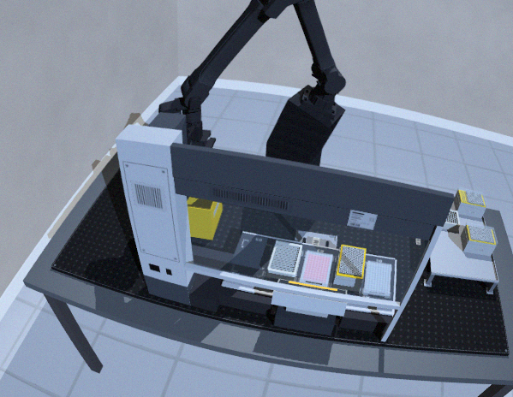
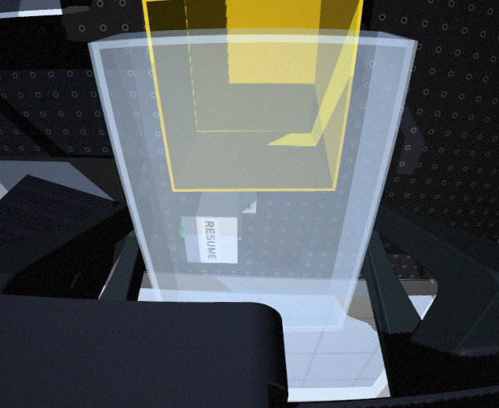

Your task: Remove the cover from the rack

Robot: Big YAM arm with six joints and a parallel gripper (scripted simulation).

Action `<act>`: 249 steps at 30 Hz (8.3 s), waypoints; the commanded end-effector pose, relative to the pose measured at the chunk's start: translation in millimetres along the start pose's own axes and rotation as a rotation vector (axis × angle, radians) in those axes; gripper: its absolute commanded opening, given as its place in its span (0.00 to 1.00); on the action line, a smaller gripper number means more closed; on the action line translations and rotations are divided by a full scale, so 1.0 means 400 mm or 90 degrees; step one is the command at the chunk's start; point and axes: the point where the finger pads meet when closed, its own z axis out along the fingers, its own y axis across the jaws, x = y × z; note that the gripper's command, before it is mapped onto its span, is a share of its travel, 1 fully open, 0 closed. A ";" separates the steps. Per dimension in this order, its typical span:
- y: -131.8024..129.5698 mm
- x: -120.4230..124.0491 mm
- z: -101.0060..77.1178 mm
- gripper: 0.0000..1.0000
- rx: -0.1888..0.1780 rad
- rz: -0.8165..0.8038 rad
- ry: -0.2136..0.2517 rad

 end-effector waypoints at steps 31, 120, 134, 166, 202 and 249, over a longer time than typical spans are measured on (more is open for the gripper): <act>-0.032 -0.032 0.124 0.00 0.013 -0.007 -0.008; -0.021 -0.016 0.286 0.00 0.009 -0.003 -0.007; -0.020 -0.015 0.286 0.00 0.009 -0.003 -0.007; -0.013 -0.018 0.324 0.00 0.006 -0.002 -0.004; -0.022 -0.018 0.315 0.00 0.009 -0.003 -0.007; -0.032 -0.030 0.283 1.00 0.015 -0.002 -0.012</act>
